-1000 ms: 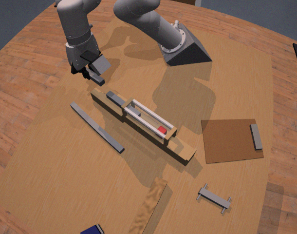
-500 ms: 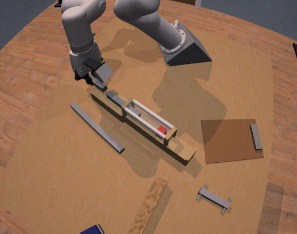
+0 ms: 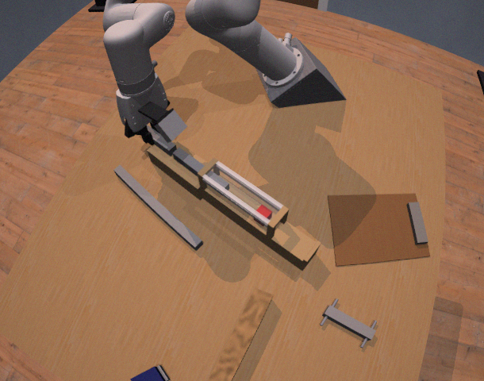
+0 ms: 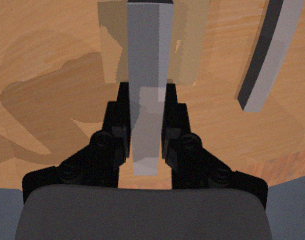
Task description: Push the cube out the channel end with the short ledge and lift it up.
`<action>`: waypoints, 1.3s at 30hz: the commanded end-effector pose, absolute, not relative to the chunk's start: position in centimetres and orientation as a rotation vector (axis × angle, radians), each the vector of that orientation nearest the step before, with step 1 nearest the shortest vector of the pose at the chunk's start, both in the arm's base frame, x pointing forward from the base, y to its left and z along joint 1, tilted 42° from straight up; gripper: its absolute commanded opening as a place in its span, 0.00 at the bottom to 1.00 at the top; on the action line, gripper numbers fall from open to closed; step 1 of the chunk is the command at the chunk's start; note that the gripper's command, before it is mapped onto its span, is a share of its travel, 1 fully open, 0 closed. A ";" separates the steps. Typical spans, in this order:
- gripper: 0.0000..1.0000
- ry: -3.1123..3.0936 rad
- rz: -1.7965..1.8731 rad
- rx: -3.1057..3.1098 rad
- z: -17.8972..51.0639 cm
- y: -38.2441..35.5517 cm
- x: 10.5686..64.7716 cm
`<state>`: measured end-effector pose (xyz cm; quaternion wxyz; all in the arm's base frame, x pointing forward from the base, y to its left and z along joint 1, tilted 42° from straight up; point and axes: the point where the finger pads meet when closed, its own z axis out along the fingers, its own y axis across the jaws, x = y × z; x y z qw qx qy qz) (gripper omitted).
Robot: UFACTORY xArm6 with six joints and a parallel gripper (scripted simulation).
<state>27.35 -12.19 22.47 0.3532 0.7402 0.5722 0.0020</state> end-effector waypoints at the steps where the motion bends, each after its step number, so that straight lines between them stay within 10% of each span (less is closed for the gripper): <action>1: 0.00 1.478 0.009 1.913 22.6 -12.2 27.5; 39: 0.00 1.478 0.009 1.913 21.7 -10.3 28.2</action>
